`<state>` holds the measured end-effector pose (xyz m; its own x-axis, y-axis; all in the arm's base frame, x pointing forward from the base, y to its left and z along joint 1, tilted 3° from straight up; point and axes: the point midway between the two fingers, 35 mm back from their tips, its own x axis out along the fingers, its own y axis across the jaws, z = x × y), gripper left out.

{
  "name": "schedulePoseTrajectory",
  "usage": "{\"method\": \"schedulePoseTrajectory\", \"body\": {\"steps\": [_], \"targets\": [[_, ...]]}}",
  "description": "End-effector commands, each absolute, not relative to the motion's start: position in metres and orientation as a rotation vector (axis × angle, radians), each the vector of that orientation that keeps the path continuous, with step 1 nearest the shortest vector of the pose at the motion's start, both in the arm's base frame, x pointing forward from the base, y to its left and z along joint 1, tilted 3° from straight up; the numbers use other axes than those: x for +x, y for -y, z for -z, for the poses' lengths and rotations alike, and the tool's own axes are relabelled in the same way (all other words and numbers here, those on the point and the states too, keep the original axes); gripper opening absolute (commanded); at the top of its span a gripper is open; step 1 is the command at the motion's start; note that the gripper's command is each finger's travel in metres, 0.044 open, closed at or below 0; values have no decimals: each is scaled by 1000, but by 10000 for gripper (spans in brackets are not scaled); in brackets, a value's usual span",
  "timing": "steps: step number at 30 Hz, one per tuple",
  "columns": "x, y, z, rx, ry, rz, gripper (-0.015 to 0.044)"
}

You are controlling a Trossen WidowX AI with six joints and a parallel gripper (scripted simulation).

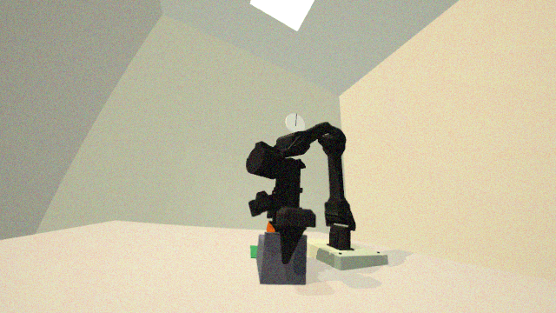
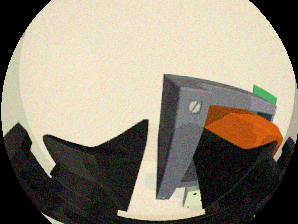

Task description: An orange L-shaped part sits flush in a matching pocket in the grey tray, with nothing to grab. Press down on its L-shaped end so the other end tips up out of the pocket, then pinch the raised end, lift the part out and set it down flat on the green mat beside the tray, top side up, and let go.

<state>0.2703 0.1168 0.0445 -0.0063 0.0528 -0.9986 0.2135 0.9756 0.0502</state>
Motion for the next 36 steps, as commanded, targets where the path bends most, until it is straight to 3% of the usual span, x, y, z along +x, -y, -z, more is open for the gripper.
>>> {"method": "schedulePoseTrajectory", "body": {"steps": [1,7,14,36], "targets": [[273,-123,-53,213,-1571,128,180],[275,-123,-68,213,-1571,129,180],[271,-108,-147,212,-1571,130,180],[273,-109,-147,220,-1558,127,180]]}}
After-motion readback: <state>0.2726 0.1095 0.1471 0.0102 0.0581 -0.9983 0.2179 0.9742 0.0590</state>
